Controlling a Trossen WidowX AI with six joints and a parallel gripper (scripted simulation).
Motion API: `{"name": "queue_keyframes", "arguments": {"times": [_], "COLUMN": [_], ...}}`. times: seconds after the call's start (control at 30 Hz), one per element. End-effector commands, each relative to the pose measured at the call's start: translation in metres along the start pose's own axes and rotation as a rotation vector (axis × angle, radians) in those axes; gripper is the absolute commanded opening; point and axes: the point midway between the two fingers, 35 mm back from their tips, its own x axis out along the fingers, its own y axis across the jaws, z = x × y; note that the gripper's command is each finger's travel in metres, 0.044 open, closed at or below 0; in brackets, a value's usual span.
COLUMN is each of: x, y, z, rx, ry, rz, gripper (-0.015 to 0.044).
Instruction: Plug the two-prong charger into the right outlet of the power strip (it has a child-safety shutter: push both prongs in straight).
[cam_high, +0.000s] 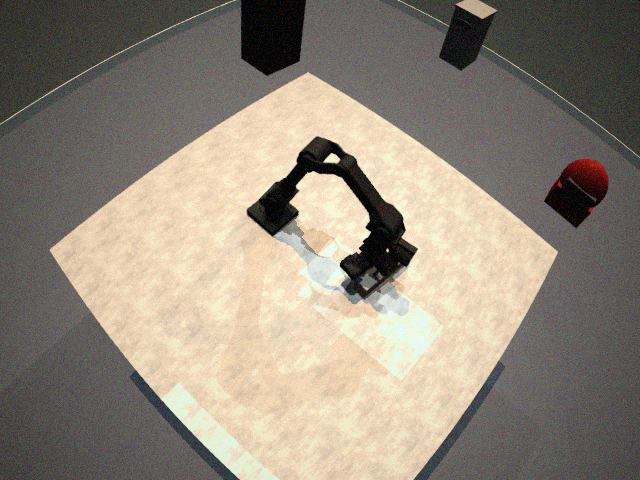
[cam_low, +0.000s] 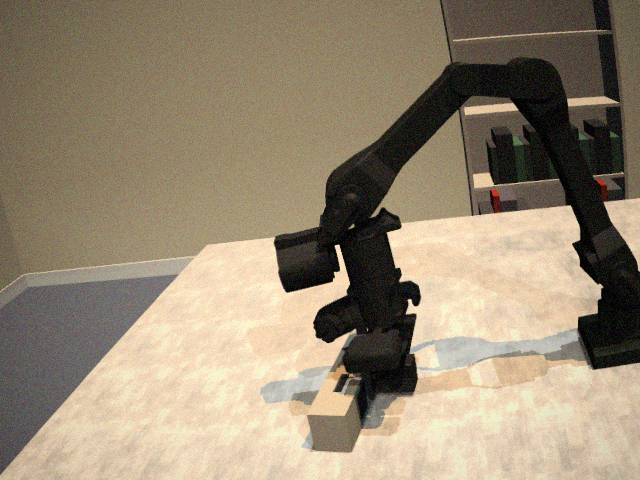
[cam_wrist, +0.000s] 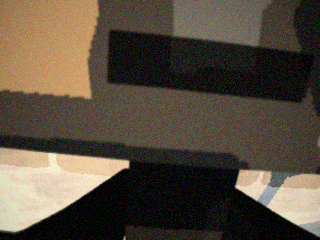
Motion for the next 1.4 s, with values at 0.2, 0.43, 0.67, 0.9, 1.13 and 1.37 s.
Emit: {"name": "queue_keyframes", "arguments": {"times": [0.2, 0.43, 0.67, 0.9, 1.13, 1.37], "x": [-0.0021, -0.0022, -0.0022, 0.0000, 0.0000, 0.0000], "y": [-0.0006, -0.0006, -0.0006, 0.0000, 0.0000, 0.0000], "z": [0.0120, 0.0148, 0.0155, 0.0064, 0.0064, 0.0064], "rx": [0.001, 0.001, 0.001, -0.001, -0.001, -0.001], "ry": [-0.029, -0.029, -0.029, 0.005, 0.005, 0.005], "rz": [0.000, 0.000, 0.000, -0.001, -0.001, -0.001], "gripper": [0.0000, 0.0000, 0.0000, 0.0000, 0.0000, 0.0131]}}
